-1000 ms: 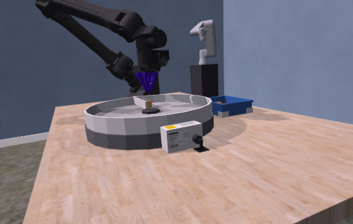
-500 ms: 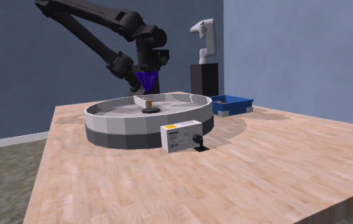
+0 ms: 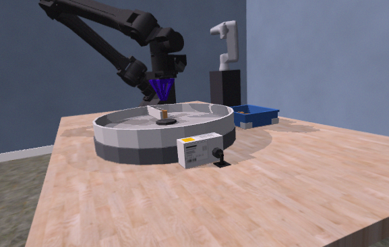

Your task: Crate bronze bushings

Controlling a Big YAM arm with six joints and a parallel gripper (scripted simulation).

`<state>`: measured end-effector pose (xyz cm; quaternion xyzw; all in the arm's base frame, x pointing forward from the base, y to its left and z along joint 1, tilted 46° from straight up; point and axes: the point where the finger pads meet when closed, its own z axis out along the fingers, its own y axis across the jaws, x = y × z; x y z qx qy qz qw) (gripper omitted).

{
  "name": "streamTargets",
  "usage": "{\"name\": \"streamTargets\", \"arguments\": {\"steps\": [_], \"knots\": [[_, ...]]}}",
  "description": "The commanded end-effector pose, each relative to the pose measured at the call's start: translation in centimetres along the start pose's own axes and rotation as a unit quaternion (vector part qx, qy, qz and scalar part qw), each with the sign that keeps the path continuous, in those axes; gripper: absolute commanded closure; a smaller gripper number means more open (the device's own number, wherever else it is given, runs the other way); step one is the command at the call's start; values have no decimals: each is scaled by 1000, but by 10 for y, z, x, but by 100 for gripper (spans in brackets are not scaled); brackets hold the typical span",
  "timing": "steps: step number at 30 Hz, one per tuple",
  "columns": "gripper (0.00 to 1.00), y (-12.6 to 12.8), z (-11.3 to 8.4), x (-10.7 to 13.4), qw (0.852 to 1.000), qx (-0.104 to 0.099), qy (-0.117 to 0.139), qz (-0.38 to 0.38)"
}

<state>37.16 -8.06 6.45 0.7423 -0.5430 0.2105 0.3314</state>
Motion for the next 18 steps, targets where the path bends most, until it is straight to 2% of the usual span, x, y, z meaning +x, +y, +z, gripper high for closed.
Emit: {"name": "streamTargets", "arguments": {"steps": [1,2,7,9,10,11,14,15,18], "knots": [[87,-3,1,8,1000,5,0,5],[87,0,9,3,1000,-2,0,-2],[87,0,28,2,1000,-3,0,-3],[87,-14,12,22,1000,21,4,21],[87,-14,12,22,1000,21,4,21],[87,-18,5,16,999,29,7,13],[87,-18,3,12,999,31,7,7],[87,-15,14,4,1000,17,4,-3],[87,-14,11,7,1000,20,5,0]]}}
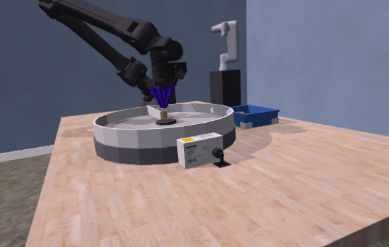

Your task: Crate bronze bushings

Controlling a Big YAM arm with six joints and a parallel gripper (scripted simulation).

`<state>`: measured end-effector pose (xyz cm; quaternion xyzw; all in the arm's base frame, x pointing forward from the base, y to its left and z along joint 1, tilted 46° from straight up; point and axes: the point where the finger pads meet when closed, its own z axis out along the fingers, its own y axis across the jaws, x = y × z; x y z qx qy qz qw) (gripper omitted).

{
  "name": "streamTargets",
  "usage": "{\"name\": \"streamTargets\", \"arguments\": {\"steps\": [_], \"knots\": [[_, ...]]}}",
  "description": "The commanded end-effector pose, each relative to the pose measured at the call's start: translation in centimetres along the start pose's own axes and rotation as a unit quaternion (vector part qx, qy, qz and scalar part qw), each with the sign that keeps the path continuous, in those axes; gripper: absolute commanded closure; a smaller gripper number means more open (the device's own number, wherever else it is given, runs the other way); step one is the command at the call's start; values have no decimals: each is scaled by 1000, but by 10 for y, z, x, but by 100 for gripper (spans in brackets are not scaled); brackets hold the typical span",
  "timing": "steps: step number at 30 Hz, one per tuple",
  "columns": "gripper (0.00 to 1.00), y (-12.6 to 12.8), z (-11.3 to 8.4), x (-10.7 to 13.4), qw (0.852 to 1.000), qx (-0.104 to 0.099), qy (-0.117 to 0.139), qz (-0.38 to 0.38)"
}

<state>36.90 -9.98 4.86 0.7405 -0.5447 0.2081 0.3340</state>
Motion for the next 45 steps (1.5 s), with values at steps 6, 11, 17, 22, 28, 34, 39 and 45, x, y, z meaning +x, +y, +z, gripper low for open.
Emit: {"name": "streamTargets", "arguments": {"steps": [6,11,17,22,28,34,39,45], "knots": [[87,-16,-16,8,1000,27,6,3],[87,-16,-16,8,1000,27,6,3],[87,-16,-16,8,1000,27,6,3],[87,-16,-16,8,1000,27,6,3],[87,-22,-19,7,1000,29,6,0],[87,-18,-17,2,1000,20,5,-7],[87,-17,-19,5,1000,23,5,-3],[87,-17,-19,5,1000,23,5,-3]]}}
